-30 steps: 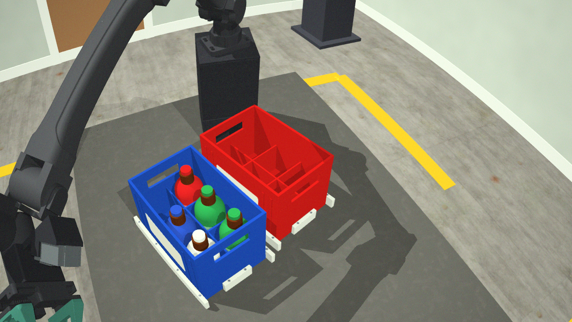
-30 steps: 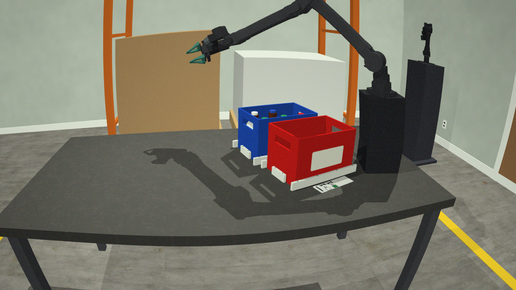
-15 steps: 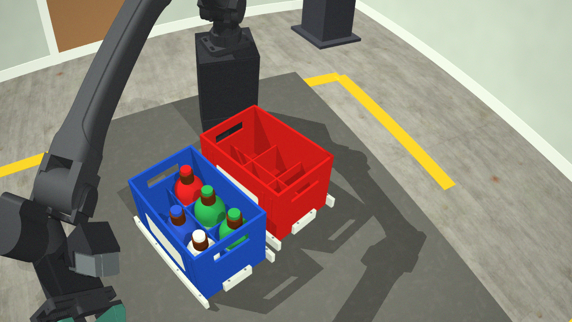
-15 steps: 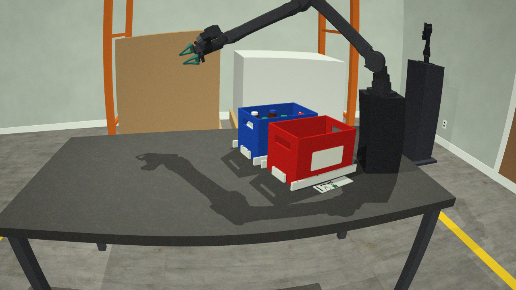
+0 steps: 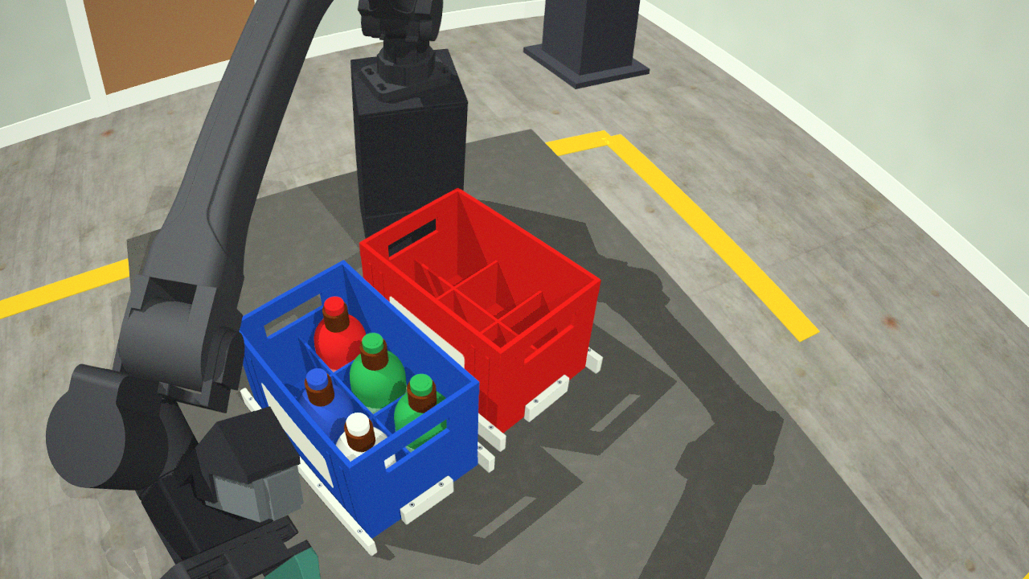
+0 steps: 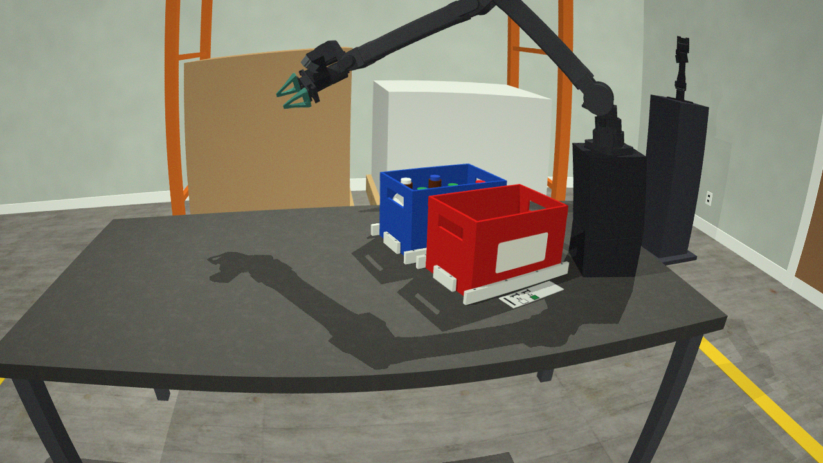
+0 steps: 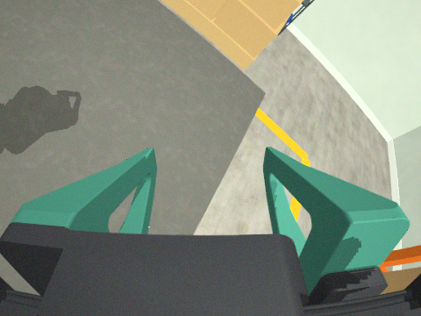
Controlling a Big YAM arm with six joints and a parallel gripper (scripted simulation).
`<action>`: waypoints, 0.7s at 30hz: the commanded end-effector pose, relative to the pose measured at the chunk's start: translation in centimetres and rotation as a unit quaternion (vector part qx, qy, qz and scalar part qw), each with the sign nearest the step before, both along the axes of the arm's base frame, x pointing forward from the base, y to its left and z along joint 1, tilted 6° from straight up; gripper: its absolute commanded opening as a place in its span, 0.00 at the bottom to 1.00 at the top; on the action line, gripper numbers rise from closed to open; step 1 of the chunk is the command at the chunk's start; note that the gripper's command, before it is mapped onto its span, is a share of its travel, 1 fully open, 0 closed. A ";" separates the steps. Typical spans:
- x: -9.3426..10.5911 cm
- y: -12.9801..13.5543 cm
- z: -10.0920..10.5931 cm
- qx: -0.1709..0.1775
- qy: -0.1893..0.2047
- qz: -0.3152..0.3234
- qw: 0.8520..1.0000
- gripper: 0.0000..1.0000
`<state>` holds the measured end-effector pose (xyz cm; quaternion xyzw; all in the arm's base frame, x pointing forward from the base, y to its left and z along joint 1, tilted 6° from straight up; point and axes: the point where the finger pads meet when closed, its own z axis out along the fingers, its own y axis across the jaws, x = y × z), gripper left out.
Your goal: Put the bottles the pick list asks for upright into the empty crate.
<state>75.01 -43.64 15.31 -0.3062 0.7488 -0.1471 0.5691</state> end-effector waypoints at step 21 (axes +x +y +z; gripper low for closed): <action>3.6 11.3 3.9 0.089 0.029 0.002 0.996 0.61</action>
